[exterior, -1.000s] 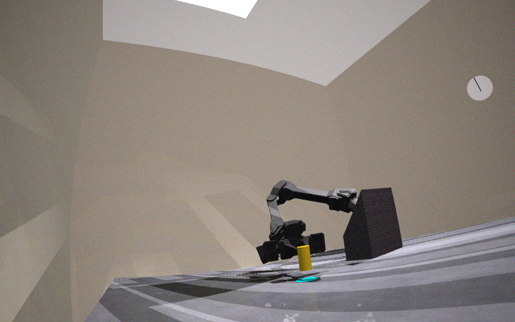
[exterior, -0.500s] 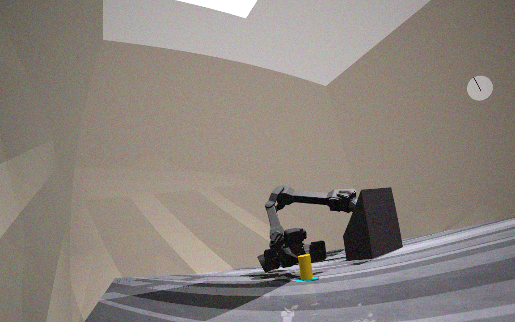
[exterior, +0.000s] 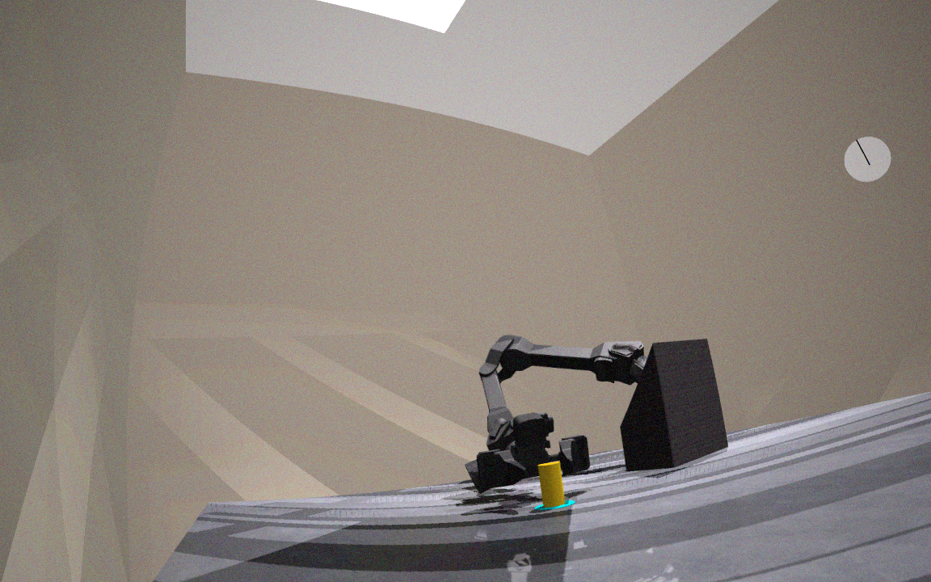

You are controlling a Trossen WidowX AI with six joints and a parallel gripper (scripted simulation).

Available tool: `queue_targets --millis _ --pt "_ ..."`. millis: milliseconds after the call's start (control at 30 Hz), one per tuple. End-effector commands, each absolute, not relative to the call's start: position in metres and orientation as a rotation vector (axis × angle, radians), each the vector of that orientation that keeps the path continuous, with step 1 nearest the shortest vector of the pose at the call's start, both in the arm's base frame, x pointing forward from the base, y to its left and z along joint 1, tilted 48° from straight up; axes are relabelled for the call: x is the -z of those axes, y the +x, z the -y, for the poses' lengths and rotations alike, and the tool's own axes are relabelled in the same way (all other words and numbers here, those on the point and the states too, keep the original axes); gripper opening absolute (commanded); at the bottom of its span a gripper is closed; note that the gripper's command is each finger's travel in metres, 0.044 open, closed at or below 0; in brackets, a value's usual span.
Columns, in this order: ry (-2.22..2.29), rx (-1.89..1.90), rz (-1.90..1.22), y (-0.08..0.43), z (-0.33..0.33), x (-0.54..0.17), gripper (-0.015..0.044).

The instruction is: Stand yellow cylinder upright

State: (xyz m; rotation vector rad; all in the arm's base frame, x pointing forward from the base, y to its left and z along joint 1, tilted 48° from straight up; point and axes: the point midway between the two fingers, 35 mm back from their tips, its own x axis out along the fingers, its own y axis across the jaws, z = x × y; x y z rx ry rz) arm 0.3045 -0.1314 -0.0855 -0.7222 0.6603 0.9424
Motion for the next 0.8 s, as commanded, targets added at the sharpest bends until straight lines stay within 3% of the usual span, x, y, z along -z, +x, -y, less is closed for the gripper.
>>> queue_targets --millis 0,600,767 --pt "-0.725 -0.945 -0.661 0.304 0.132 0.086 0.04" --pt "-0.722 -0.95 -0.643 0.317 0.066 0.029 0.04" --pt "-0.667 -0.978 -0.968 0.317 0.054 0.052 0.04"
